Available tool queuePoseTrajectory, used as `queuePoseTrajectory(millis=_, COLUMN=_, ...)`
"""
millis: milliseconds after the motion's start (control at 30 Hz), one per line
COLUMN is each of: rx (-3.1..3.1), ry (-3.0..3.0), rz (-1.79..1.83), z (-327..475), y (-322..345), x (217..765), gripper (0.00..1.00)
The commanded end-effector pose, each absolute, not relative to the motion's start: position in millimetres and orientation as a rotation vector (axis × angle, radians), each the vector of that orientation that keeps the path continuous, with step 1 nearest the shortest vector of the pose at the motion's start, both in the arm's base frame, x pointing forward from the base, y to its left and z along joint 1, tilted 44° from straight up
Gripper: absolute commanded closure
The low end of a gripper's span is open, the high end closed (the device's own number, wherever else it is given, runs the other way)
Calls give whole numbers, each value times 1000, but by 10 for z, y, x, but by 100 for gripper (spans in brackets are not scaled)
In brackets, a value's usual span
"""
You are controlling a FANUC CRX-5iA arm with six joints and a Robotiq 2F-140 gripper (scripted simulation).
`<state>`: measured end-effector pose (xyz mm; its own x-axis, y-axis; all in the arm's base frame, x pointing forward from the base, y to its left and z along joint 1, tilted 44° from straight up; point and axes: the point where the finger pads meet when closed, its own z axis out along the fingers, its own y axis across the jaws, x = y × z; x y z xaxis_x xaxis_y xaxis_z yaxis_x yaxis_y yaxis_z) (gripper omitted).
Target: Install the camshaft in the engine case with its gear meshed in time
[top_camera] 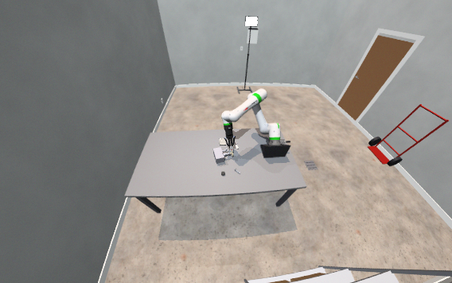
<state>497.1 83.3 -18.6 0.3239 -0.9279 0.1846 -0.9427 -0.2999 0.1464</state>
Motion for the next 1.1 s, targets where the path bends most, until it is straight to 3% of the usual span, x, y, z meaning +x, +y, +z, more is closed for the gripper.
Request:
queuePoseTrajectory(millis=0, rx=2364, ry=-1702, rz=96, z=-183, y=846, x=4992, gripper=86)
queuePoseTrajectory(millis=1067, rx=2364, ry=-1702, rz=96, z=-195, y=870, x=5070, gripper=86)
